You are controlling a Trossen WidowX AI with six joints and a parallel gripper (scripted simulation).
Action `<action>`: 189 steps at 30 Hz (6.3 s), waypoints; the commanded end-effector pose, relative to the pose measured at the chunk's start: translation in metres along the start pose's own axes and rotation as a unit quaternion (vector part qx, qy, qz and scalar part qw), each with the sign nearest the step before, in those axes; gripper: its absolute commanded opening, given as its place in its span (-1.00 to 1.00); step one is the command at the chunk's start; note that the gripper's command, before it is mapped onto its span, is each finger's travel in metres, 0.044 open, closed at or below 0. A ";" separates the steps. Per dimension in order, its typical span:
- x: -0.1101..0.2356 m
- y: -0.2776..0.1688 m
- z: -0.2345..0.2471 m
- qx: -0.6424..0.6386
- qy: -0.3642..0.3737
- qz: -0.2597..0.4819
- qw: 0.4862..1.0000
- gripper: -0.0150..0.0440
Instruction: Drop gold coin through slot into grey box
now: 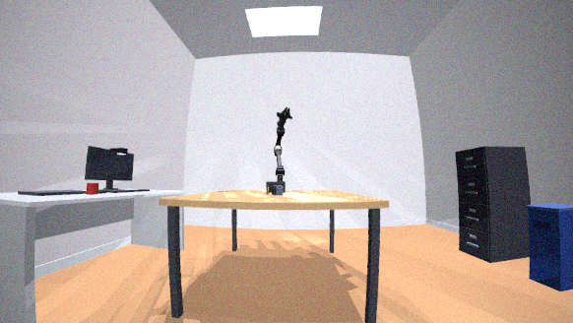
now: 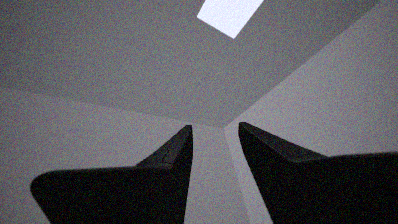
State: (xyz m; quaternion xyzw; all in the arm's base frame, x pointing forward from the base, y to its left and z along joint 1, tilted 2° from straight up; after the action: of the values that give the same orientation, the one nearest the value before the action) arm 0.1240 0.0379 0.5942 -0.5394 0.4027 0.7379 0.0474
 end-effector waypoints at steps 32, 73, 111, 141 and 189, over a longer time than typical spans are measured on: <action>0.177 -0.180 -0.235 0.159 -0.413 0.578 0.686 0.05; 0.418 -0.231 -0.226 -0.025 -0.277 0.919 0.279 0.05; 0.468 -0.263 -0.232 -0.026 -0.277 0.919 0.279 0.05; 0.467 -0.263 -0.233 -0.026 -0.277 0.919 0.279 -0.49; 0.394 -0.220 -0.224 -0.001 -0.196 0.940 0.280 -0.49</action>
State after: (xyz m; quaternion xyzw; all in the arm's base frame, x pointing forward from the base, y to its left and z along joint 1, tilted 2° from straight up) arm 0.2413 -0.1029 0.1242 0.3765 0.6058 0.3646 -0.5987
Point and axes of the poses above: the point midway between the two fingers, 35 mm back from their tips, its own x axis back along the fingers, its own z axis across the jaws, y = z × x, the point moved 9 cm from there along x, back along the fingers, and after that the axes turned 3 degrees about x, right-handed, at the moved point
